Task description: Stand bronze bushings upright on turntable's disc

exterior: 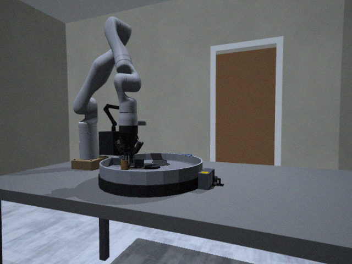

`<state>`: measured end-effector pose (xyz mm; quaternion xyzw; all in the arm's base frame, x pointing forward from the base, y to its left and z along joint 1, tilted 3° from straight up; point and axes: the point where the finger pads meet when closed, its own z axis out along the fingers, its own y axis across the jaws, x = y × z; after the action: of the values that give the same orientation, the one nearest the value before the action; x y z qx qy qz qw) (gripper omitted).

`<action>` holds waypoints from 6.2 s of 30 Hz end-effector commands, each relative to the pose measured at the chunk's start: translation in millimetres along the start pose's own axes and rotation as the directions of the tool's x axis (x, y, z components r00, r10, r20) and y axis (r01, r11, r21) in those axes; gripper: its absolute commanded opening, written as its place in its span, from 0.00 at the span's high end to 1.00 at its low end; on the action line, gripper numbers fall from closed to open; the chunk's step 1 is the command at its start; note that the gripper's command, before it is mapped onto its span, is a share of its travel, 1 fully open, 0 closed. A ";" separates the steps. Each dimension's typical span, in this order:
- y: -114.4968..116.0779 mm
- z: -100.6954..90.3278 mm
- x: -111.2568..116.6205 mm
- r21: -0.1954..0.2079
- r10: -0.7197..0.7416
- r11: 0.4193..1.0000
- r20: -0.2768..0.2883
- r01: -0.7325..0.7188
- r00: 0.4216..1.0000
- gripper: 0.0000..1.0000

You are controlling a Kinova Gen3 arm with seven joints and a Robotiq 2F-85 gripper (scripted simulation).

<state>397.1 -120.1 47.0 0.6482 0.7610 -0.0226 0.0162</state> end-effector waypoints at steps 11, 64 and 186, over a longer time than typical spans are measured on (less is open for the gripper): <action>0.4 -0.5 -0.2 -0.001 0.000 1.000 0.000 0.000 1.000 1.00; 0.4 -0.5 -0.2 -0.001 0.000 1.000 0.000 0.000 1.000 0.86; -17.4 -45.8 313.7 -0.001 -0.442 0.897 0.001 0.442 0.897 0.88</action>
<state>332.3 178.7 77.7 0.4704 0.8821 -0.0238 0.0100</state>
